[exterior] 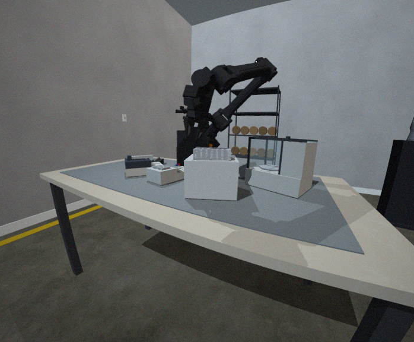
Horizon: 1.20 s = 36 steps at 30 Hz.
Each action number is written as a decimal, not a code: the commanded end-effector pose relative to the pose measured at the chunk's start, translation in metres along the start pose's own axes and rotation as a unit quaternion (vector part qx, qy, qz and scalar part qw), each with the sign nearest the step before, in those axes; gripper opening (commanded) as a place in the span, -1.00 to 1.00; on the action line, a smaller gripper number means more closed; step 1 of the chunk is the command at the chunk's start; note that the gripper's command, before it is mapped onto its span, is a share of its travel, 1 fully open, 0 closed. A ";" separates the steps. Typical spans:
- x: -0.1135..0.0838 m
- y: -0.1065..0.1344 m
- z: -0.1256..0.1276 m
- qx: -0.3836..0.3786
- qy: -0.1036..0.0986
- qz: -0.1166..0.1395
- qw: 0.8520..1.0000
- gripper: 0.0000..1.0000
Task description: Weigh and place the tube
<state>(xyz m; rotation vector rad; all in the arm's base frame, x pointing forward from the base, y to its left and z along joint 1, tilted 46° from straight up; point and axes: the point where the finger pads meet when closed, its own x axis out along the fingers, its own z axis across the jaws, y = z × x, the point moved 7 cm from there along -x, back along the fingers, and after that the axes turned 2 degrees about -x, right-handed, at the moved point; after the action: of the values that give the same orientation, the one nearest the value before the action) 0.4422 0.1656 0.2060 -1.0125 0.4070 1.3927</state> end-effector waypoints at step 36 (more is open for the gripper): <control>0.062 0.162 -0.161 0.092 -0.064 0.124 0.986 -0.28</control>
<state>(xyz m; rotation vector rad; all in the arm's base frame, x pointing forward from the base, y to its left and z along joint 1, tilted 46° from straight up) 0.3454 0.0722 0.0178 -0.7429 0.5907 1.6067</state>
